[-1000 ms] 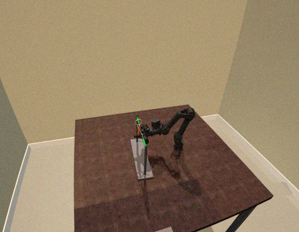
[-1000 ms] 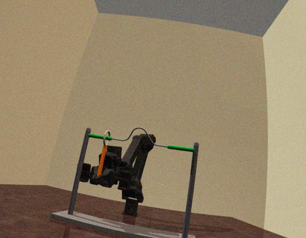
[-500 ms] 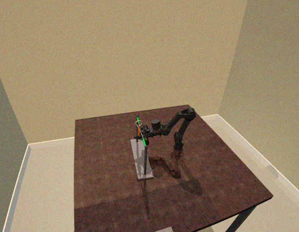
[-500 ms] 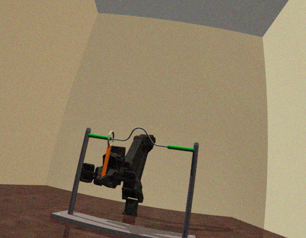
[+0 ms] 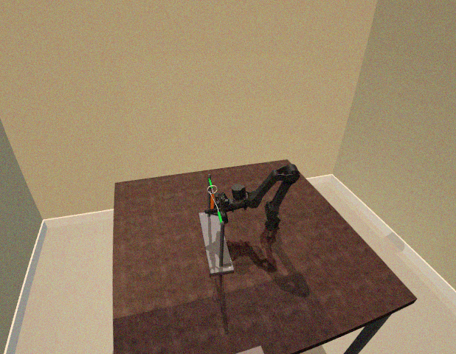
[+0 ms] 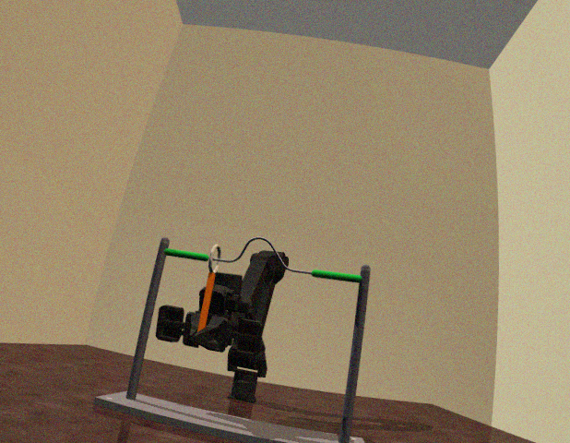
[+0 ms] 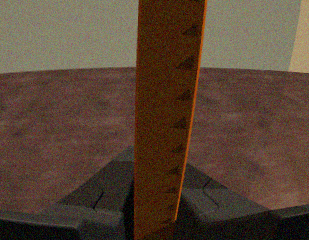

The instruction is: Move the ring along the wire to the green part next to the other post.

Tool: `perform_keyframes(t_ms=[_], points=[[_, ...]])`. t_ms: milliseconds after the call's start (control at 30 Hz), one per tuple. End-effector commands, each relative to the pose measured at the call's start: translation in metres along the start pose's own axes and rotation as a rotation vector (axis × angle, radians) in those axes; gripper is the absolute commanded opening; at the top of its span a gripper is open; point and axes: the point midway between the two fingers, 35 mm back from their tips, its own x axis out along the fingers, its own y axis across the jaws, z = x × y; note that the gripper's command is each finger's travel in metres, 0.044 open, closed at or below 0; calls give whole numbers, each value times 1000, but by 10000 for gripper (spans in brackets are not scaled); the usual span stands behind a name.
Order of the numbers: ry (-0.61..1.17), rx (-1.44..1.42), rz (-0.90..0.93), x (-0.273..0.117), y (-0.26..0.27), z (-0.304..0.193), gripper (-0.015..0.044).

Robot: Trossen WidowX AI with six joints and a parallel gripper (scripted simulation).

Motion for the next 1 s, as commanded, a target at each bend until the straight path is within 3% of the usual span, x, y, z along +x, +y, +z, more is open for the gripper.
perform_keyframes(t_ms=[0, 367, 967], points=[[-1, 11, -3, 0, 5, 0, -150], [38, 55, -12, -5, 19, 0, -150], [324, 366, -35, -38, 75, 9, -150]])
